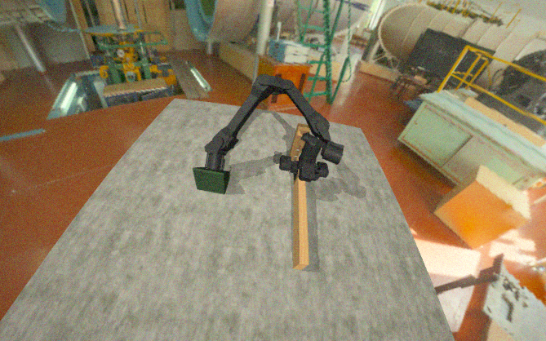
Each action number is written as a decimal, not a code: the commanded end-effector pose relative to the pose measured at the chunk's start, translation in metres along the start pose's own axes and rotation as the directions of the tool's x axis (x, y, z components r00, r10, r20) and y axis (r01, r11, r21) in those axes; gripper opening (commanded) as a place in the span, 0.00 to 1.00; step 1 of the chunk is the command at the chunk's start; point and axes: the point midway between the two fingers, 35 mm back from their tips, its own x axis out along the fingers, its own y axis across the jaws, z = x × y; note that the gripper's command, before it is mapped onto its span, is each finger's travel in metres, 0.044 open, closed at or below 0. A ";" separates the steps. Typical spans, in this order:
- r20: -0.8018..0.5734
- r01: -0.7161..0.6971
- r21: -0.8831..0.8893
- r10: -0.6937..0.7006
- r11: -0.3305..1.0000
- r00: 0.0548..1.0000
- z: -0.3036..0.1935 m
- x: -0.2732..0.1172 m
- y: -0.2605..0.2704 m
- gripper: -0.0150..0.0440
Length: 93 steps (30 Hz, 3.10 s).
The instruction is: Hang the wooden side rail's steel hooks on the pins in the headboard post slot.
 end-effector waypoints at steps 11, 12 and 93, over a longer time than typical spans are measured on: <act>0.006 -0.015 -0.001 0.015 1.000 1.000 -0.002 -0.003 0.001 0.25; 0.006 -0.015 -0.001 0.015 1.000 1.000 -0.003 -0.003 0.001 0.25; 0.005 -0.015 -0.001 0.015 1.000 1.000 -0.012 -0.004 0.001 0.25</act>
